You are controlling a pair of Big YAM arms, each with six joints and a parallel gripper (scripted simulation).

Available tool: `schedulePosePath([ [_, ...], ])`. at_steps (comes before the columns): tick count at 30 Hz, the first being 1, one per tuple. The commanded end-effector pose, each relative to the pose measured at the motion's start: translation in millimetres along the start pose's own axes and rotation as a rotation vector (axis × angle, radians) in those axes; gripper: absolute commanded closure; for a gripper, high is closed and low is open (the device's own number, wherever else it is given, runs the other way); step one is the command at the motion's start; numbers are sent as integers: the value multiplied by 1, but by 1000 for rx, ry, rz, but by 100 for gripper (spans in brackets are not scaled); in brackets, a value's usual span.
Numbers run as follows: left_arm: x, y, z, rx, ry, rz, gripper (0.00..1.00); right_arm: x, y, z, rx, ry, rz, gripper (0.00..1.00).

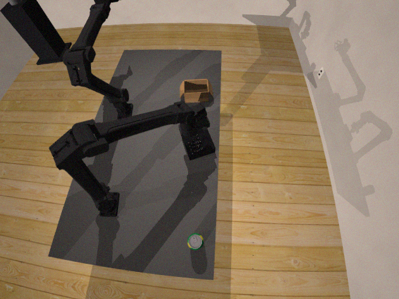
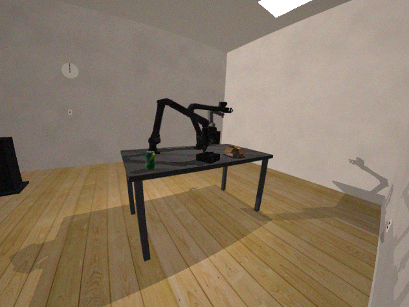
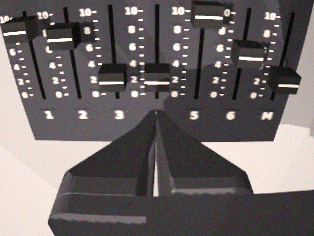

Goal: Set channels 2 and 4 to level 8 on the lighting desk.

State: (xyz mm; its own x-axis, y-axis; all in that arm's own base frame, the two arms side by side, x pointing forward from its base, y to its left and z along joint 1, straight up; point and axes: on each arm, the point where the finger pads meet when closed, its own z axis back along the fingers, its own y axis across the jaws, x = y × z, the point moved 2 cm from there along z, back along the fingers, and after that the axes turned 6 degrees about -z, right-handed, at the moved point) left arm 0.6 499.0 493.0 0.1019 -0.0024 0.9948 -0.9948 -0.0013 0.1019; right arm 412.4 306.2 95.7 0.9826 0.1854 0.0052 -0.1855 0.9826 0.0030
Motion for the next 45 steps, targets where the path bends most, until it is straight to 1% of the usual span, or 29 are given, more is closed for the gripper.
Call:
schedulePosePath([
  [1, 19, 3, 0, 3, -28, -12, 0, 3, 1, -12, -3, 4, 1, 100],
  [37, 19, 3, 0, 3, -28, -12, 0, 4, 2, -12, -2, 2, 1, 100],
  [45, 19, 3, 0, 3, -28, -12, 0, 2, 1, -17, -4, 6, 1, 100],
])
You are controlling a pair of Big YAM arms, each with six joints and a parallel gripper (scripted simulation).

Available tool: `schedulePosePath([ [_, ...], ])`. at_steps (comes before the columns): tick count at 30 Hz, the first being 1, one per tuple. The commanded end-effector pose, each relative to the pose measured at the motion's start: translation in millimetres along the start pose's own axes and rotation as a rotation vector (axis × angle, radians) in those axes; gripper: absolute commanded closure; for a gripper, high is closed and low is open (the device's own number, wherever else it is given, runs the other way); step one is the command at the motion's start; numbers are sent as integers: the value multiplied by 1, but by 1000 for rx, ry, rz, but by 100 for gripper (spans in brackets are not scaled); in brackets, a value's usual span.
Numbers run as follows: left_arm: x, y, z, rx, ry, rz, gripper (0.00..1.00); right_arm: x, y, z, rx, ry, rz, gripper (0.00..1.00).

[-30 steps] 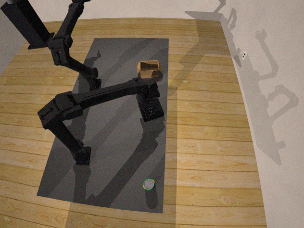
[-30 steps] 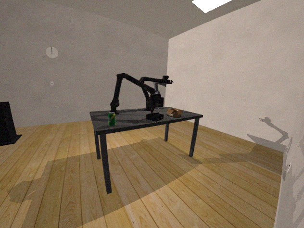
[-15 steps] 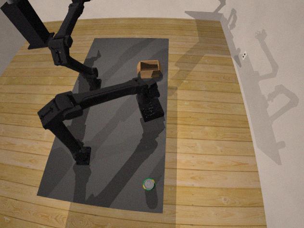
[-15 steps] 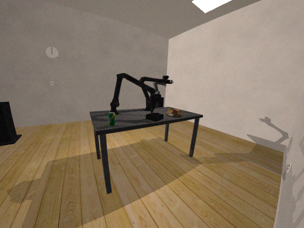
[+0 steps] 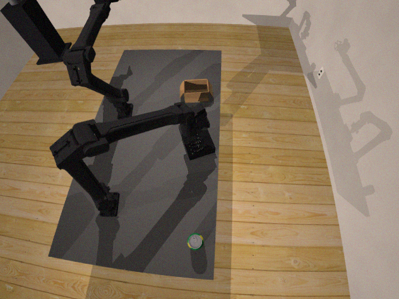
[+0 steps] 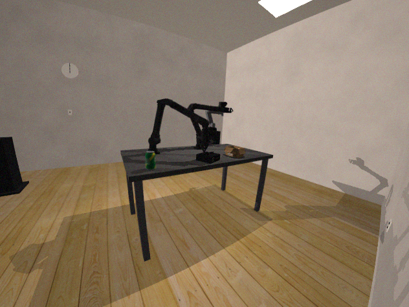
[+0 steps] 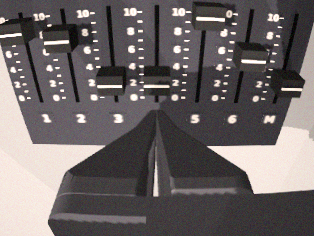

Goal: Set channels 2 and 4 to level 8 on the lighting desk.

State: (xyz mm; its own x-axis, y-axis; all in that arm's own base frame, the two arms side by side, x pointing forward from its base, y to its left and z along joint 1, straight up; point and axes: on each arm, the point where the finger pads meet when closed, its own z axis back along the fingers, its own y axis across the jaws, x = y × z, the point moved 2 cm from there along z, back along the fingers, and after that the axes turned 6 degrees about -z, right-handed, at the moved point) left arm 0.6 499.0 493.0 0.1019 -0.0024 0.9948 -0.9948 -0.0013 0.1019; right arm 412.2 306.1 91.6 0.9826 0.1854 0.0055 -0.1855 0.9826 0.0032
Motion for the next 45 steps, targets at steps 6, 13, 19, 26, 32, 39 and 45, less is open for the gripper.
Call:
schedulePosePath([
  [6, 19, 3, 0, 3, -28, -12, 0, 6, 3, -10, 0, -3, 1, 100],
  [13, 19, 3, 0, 3, -28, -12, 0, 6, 3, -10, 0, -3, 1, 100],
  [19, 19, 3, 0, 3, -28, -12, 0, 6, 3, -10, 0, -3, 1, 100],
  [26, 19, 3, 0, 3, -28, -12, 0, 6, 3, -10, 0, -3, 1, 100],
  [32, 19, 3, 0, 3, -28, -12, 0, 6, 3, -10, 0, -3, 1, 100],
  [39, 19, 3, 0, 3, -28, -12, 0, 6, 3, -10, 0, -3, 1, 100],
  [45, 19, 3, 0, 3, -28, -12, 0, 6, 3, -10, 0, -3, 1, 100],
])
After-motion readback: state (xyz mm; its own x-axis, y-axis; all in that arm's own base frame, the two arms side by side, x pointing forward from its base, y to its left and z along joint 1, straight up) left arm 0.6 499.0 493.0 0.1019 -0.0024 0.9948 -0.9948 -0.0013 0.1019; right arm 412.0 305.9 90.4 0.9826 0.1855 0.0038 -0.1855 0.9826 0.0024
